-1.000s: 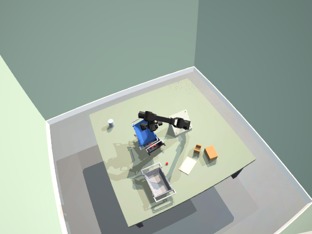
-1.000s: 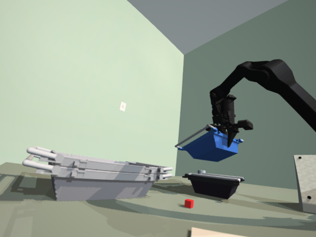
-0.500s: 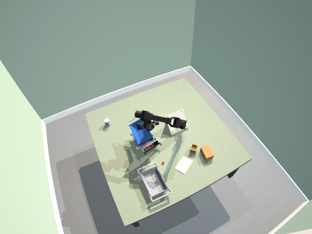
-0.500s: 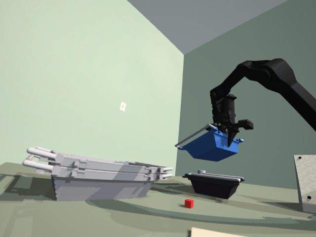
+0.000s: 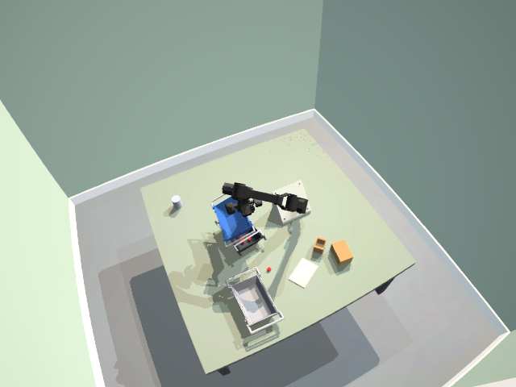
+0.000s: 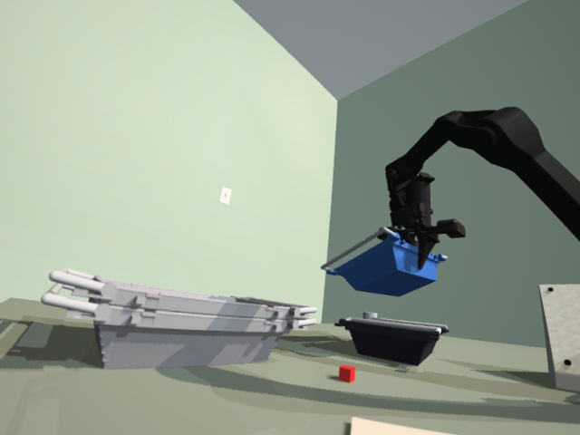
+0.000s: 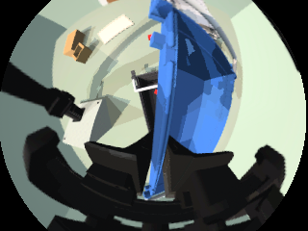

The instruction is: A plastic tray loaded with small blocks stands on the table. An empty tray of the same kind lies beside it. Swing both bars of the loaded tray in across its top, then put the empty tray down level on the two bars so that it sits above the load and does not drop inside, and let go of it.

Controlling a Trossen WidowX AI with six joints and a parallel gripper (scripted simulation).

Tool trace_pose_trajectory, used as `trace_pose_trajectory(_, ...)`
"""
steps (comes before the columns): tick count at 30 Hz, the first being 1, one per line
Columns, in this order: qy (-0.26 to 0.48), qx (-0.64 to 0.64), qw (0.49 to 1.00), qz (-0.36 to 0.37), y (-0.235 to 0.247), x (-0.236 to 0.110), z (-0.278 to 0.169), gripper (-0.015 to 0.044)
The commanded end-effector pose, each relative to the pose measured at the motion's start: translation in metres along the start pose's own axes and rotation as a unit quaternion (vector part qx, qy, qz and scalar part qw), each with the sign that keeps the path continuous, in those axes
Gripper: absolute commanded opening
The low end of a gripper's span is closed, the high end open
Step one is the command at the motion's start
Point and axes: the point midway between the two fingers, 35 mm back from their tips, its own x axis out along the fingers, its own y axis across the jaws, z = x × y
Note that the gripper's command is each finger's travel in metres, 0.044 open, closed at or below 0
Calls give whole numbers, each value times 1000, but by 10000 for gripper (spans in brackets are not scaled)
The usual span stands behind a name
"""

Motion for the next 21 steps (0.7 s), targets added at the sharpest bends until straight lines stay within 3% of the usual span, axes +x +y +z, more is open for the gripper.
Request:
trace_pose_trajectory(1, -1, 0, 1000, -9, 1, -5, 4, 0)
trace_pose_trajectory(21, -1, 0, 1000, -12, 7, -5, 24, 0)
